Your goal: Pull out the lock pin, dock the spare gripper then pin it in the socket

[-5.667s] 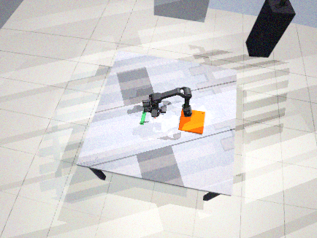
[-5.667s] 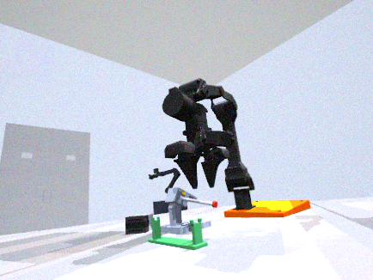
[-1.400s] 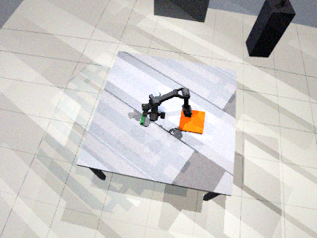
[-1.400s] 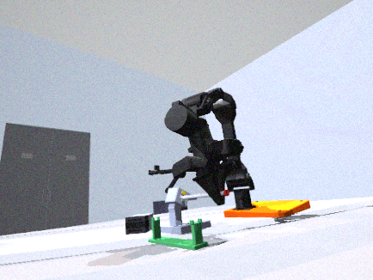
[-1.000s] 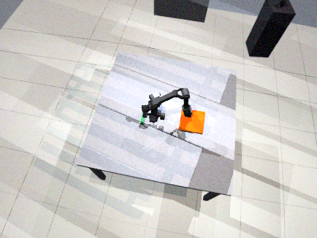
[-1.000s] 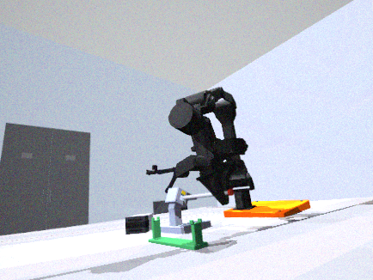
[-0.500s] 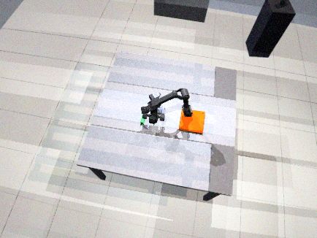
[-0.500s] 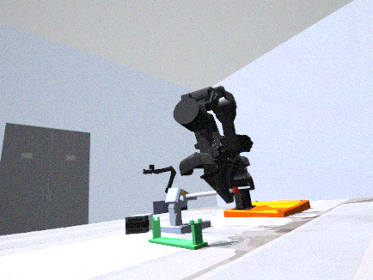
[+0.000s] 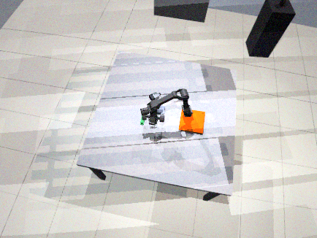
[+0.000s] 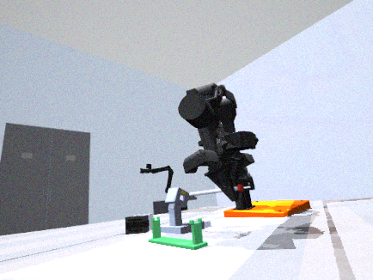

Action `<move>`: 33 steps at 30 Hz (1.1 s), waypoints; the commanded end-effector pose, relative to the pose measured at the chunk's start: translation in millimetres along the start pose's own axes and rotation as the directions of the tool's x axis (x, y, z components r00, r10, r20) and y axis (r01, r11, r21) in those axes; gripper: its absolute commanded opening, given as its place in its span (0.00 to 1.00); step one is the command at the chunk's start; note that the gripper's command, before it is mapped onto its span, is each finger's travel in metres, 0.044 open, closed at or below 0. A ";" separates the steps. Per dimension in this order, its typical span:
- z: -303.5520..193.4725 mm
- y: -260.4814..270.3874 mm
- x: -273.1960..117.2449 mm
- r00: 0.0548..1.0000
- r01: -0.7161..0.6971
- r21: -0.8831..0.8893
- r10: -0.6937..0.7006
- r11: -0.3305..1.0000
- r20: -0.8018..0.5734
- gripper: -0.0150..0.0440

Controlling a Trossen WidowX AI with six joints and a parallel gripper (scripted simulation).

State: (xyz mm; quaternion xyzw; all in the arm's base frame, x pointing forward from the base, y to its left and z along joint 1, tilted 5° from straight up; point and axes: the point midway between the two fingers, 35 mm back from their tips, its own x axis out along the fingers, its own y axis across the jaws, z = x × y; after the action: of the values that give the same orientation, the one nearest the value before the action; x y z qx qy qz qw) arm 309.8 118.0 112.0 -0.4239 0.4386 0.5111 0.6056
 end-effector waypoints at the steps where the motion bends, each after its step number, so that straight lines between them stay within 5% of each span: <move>1: 3.5 -1.5 -1.6 1.000 0.003 0.003 -0.003 1.000 -0.005 0.25; 33: 14.4 -21.0 -25.9 1.000 -0.013 0.010 0.013 1.000 -0.006 0.25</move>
State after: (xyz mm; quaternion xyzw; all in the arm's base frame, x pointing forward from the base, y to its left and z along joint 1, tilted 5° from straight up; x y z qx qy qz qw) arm 321.2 121.8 138.5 -0.4200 0.4461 0.5129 0.6013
